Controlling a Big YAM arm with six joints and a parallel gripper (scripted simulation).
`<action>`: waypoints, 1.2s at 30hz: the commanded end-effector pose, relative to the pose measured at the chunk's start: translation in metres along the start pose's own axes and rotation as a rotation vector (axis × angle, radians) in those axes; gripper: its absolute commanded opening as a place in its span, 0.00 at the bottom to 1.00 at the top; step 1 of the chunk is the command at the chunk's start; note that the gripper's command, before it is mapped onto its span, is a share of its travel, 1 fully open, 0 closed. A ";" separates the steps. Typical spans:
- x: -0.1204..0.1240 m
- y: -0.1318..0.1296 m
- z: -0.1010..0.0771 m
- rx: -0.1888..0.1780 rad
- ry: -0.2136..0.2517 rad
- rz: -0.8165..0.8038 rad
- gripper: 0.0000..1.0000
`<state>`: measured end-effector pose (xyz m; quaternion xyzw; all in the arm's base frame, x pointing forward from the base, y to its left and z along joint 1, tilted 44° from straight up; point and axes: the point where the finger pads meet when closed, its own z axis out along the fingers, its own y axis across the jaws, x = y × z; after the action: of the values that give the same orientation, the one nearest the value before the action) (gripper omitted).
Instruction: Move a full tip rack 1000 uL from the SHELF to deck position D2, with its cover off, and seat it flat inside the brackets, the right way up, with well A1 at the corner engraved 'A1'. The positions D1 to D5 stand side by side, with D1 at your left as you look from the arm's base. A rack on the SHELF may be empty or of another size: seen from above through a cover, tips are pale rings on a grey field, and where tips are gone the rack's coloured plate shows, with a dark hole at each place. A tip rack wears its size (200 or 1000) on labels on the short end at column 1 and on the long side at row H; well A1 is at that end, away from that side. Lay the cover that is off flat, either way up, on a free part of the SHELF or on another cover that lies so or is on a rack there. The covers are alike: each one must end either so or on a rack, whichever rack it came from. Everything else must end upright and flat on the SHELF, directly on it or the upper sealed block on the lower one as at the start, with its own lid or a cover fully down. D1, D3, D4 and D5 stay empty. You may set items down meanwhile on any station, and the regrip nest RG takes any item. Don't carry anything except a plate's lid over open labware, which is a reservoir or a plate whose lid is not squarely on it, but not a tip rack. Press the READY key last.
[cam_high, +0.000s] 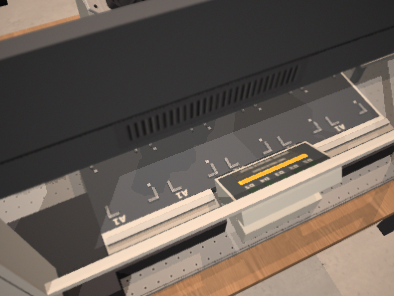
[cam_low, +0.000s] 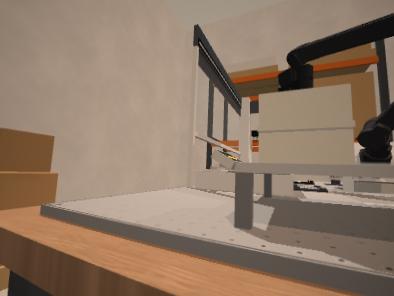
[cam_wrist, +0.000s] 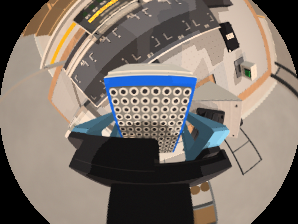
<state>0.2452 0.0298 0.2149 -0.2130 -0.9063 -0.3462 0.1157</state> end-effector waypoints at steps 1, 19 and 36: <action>-0.005 0.007 -0.013 -0.002 -0.029 -0.122 0.00; -0.005 0.007 -0.013 0.002 -0.030 -0.441 0.00; -0.005 0.007 -0.013 0.005 -0.029 -0.666 0.00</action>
<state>0.2452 0.0298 0.2149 0.0703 -0.9283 -0.3650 0.0059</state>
